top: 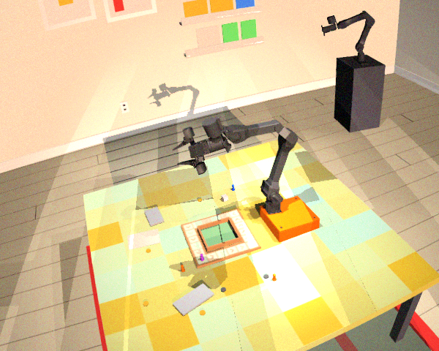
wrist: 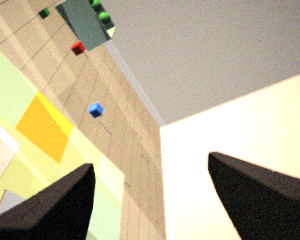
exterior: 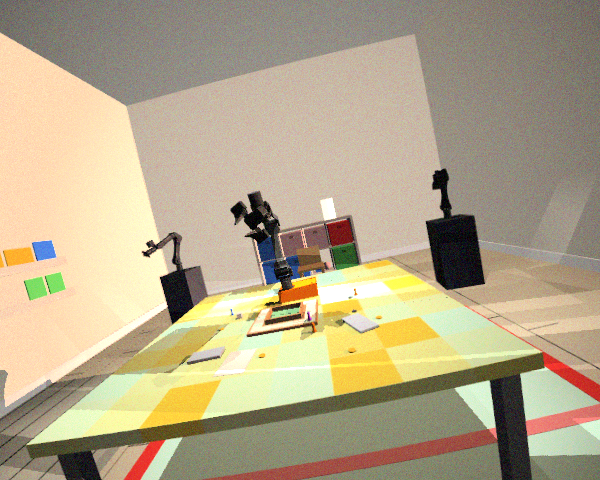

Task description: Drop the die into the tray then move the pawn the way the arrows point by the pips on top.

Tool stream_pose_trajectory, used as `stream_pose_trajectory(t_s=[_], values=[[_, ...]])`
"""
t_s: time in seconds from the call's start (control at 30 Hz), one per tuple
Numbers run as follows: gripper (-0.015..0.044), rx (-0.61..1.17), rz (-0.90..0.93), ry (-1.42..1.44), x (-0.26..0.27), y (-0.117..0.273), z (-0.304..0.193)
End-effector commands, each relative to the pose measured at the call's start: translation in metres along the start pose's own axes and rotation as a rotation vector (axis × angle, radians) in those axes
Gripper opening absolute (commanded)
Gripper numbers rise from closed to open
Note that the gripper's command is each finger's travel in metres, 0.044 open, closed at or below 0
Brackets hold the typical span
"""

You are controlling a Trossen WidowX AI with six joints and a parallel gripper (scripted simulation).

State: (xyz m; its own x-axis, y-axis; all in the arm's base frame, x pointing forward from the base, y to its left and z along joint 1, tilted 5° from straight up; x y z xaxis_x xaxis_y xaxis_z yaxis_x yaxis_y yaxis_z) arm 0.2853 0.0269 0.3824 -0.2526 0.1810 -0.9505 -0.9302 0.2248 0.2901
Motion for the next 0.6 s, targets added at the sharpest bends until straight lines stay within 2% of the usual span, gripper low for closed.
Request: stream_pose_trajectory(t_s=[0.0, 0.3, 0.57], values=[[0.0275, 0.139, 0.160, 0.022, 0.026, -0.034, -0.041], [0.0275, 0.407, 0.482, -0.054, 0.083, -0.068, -0.136], [0.0275, 0.575, 0.837, -0.268, 0.147, -0.068, -0.220]])
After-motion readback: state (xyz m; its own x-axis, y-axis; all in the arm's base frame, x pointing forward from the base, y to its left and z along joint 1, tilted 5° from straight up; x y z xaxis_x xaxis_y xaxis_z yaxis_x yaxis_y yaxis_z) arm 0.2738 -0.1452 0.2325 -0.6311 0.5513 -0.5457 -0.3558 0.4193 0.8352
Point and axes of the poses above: the point midway between the two fingers, 35 mm back from their tips, its own y axis back along the fingers, its own x axis across the jaws, z = x × y, the point moved 10 cm from there along y, back along the fingers, and after that the axes turned 12 degrees about y, right-handed, at the moved point
